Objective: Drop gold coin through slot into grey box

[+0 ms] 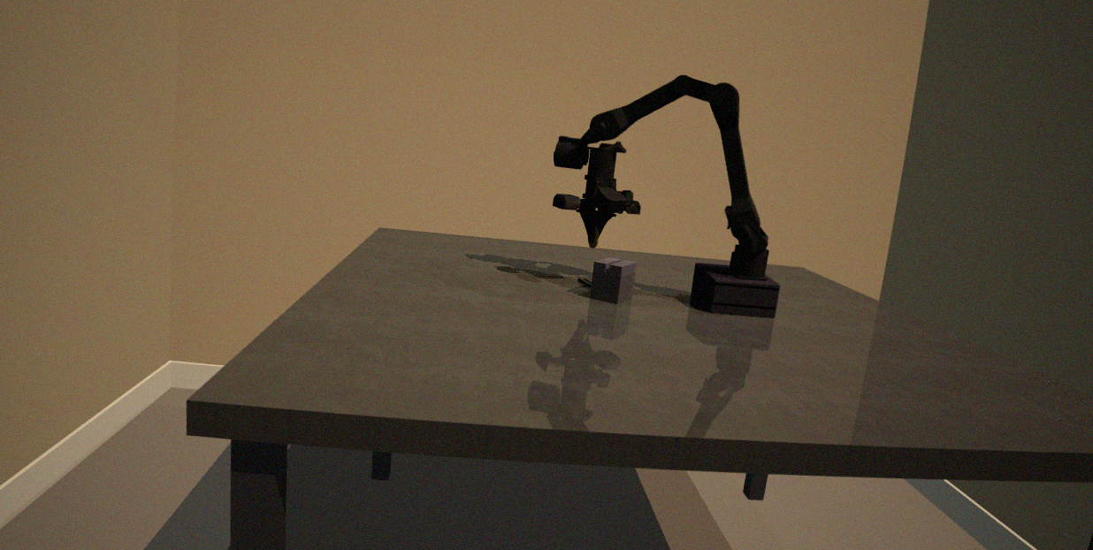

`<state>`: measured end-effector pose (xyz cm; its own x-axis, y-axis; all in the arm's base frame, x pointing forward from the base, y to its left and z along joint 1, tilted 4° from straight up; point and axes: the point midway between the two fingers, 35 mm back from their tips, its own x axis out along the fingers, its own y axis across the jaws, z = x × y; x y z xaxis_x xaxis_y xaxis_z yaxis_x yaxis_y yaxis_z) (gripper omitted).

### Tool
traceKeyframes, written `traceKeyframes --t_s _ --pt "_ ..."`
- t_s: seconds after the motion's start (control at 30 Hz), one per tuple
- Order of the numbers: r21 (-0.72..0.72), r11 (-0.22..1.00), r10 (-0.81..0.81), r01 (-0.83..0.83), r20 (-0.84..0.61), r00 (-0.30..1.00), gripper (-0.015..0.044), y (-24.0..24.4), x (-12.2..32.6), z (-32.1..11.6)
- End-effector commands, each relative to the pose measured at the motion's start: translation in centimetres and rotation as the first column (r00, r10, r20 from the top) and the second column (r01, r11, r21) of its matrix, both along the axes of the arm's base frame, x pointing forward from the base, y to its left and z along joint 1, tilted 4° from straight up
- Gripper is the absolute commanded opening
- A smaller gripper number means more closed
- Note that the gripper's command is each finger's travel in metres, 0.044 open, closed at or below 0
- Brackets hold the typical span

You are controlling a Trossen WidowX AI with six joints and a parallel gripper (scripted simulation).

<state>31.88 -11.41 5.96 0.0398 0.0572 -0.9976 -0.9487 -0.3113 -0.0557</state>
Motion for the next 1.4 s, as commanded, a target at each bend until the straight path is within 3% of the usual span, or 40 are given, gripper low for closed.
traceKeyframes --t_s 0.0,0.13,0.47,0.93,1.37 --pt "-0.004 1.000 0.005 -0.005 0.003 1.000 0.0000 -0.1 -0.1 1.1" --pt "-0.003 1.000 -0.018 0.018 0.001 1.000 0.0000 -0.1 -0.1 1.3" --pt "0.008 0.937 -0.349 0.350 -0.019 0.937 0.0000 -0.1 0.1 1.3" --pt "0.010 0.672 -0.740 0.741 -0.050 0.671 0.0000 -0.2 0.4 1.4" --pt "0.011 0.654 -0.755 0.756 -0.053 0.654 0.0000 1.3 0.2 1.5"
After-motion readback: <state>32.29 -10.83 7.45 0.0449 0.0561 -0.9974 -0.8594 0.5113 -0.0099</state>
